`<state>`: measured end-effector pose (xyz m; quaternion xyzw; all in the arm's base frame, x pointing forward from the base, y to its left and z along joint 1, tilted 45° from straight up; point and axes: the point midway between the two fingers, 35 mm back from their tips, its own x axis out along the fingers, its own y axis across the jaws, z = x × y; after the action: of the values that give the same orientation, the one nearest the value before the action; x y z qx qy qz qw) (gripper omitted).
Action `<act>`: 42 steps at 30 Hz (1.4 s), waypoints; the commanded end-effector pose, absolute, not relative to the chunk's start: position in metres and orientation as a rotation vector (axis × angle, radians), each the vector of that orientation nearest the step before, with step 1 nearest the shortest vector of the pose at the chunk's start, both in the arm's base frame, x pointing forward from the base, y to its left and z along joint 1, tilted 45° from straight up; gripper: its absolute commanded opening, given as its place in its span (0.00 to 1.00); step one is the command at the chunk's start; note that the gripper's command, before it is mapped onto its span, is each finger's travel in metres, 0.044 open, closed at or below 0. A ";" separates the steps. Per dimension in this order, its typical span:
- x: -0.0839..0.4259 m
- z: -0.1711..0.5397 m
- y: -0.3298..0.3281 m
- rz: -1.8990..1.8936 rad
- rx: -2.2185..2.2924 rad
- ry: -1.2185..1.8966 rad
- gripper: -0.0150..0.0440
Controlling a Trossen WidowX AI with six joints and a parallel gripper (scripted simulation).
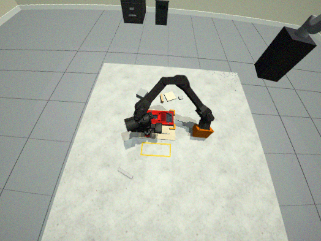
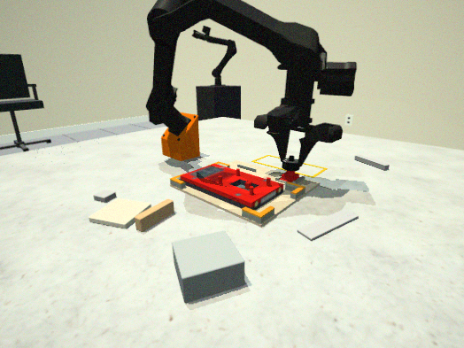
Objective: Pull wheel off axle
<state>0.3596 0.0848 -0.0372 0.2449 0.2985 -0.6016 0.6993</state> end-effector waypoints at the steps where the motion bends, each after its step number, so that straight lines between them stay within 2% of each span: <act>1: 0.355 -0.022 0.102 -1.306 0.542 0.678 0.25; 8: 0.355 -0.021 0.103 -1.305 0.541 0.678 0.25; 9: 0.358 -0.035 0.087 -1.341 0.541 0.669 0.30; 19: 0.355 -0.018 0.104 -1.305 0.540 0.678 0.74; 20: 0.354 -0.013 0.109 -1.304 0.540 0.678 0.76; 29: 0.349 0.007 0.129 -1.305 0.541 0.679 0.76; 42: 0.355 -0.031 0.092 -1.305 0.540 0.677 0.76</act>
<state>0.3563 0.0985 -0.0255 0.2490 0.3047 -0.5878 0.7069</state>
